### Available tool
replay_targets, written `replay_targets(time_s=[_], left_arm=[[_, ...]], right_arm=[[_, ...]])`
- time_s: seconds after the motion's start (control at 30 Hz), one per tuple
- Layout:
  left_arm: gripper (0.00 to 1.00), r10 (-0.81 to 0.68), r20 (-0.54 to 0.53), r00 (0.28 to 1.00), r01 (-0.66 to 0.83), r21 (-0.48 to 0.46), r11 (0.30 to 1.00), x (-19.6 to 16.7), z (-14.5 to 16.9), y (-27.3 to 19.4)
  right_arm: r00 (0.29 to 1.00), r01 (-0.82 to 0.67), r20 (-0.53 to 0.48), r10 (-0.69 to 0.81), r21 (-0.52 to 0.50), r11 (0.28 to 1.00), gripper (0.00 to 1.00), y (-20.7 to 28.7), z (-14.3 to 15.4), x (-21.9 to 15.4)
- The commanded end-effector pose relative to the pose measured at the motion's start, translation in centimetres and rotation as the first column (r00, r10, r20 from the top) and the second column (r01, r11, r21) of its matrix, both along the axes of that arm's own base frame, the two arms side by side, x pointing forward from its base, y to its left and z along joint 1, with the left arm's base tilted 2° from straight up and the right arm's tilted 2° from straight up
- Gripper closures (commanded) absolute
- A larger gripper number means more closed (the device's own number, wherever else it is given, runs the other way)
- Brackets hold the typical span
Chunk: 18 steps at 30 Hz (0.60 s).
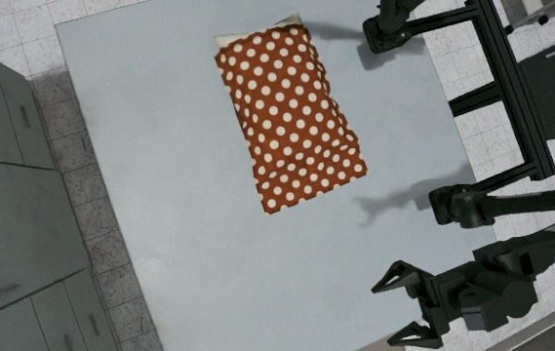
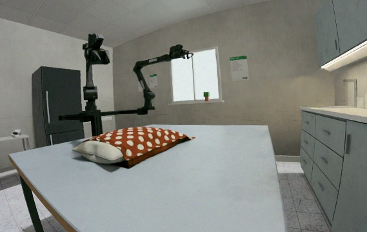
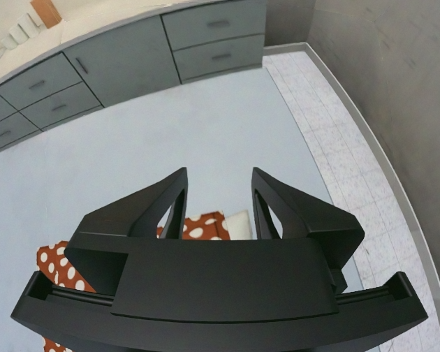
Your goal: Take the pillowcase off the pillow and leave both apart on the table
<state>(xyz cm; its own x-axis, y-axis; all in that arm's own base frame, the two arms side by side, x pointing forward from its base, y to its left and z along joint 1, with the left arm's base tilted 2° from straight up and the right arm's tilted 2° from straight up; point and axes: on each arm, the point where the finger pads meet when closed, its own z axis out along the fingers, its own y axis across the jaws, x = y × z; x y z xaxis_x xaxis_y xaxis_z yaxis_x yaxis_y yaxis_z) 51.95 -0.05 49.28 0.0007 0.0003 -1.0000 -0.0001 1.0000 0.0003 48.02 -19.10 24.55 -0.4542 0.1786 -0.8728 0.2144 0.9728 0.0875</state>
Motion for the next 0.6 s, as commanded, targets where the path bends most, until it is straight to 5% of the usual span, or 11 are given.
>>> replay_targets(time_s=[0.0,0.1,0.47,0.57], left_arm=[[0.0,0.004,0.031,1.0,-0.004,-0.013,1.0,-0.5,1.7,0.4],[0.0,0.004,0.031,1.0,-0.004,-0.013,1.0,-0.5,1.7,0.4],[0.0,0.004,0.031,1.0,-0.004,-0.013,1.0,-0.5,1.7,0.4],[0.0,0.004,0.031,1.0,-0.004,-0.013,1.0,-0.5,1.7,0.4]], right_arm=[[1.0,-0.007,0.021,0.007,-0.022,1.0,0.56,-1.3,1.4,0.6],[0.996,0.027,-0.081,-0.023,0.053,0.998,0.56,-3.2,-4.2,-2.1],[0.956,0.201,-0.264,-0.128,0.273,0.941,0.56,-9.2,-15.5,-12.0],[0.963,0.194,-0.233,-0.134,0.26,0.946,0.56,-10.2,-14.1,-11.4]])
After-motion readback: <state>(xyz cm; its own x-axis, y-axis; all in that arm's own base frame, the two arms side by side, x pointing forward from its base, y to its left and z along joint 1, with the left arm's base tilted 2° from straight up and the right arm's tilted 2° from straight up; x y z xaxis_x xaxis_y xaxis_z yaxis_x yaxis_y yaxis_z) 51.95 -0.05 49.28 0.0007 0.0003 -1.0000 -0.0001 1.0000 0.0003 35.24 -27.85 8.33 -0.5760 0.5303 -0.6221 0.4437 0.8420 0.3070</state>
